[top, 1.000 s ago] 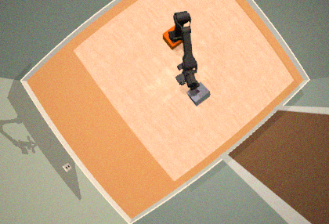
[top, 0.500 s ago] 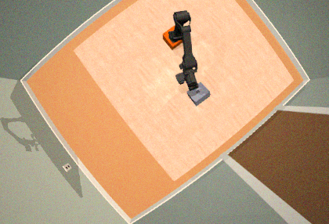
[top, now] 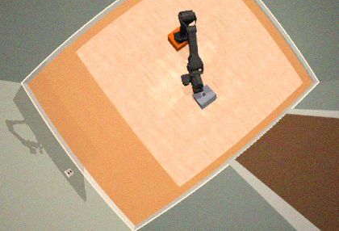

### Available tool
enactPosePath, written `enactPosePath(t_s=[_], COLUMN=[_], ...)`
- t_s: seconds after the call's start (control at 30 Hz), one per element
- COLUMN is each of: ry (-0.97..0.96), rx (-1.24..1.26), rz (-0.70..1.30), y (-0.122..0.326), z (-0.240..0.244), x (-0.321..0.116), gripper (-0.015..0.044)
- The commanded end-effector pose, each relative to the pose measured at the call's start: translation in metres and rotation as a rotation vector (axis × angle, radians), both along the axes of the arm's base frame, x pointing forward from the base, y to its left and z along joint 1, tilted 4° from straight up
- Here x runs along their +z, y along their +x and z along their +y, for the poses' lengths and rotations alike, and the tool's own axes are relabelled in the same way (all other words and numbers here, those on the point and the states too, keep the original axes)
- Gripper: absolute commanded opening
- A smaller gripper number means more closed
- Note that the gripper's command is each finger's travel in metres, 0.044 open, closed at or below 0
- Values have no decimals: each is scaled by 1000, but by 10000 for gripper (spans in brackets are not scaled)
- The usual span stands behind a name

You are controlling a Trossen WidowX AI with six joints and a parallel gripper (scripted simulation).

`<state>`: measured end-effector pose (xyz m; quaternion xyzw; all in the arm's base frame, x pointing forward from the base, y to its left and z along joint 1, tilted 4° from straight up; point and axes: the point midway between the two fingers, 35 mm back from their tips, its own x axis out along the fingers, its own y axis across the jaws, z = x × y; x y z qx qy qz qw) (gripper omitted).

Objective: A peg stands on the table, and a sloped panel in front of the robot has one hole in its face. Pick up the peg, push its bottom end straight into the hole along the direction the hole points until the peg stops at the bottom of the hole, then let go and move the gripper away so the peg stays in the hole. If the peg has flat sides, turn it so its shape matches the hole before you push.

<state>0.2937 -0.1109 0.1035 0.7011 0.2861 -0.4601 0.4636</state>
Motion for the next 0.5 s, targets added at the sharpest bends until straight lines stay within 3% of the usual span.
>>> enactPosePath(t_s=[0.0,0.47], ry=[21,78], rx=[-34,-153], rz=[-13,-43], y=[1,4], z=[1,3], x=[1,4], gripper=[0,0])
